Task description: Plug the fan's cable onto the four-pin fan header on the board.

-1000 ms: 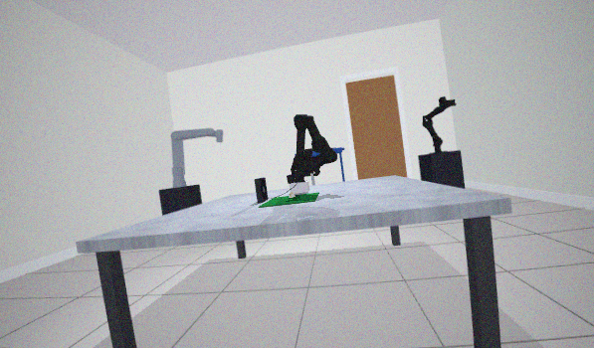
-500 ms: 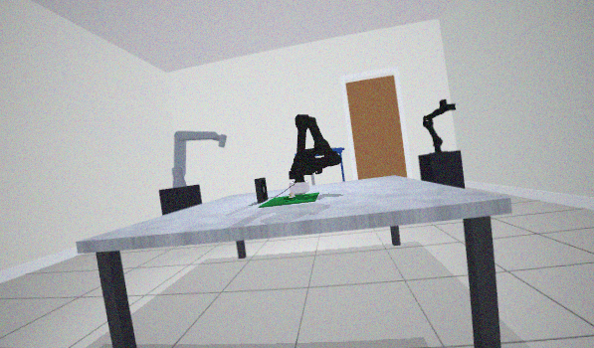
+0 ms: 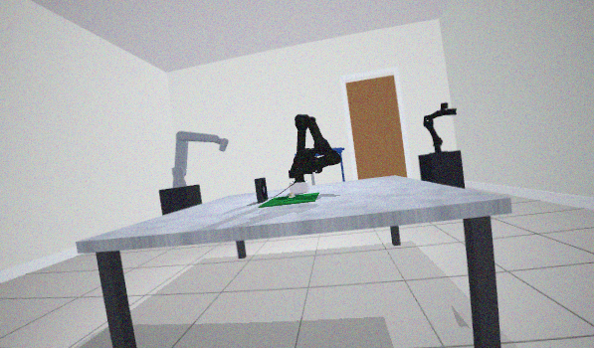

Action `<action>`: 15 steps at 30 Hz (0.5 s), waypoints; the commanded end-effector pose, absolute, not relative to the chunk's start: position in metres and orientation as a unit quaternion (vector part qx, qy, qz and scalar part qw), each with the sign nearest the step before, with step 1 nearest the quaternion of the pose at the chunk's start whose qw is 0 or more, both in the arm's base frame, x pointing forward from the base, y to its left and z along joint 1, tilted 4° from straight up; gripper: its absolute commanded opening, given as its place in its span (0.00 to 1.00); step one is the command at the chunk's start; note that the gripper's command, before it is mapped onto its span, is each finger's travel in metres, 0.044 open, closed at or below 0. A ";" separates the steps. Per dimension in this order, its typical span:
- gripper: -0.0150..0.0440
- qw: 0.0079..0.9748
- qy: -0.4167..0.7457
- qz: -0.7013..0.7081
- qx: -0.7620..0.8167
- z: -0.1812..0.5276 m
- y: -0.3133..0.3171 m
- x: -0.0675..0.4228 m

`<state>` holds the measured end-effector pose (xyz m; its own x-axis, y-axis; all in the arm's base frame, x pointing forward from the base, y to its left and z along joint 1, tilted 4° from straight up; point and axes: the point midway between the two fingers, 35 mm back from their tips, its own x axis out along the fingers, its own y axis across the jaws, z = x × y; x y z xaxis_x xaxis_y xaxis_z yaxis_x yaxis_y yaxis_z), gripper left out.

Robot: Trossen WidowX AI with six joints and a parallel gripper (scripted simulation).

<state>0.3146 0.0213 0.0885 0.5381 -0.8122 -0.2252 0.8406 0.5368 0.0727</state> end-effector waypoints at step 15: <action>0.25 0.873 0.082 -0.473 0.086 0.089 0.022 0.314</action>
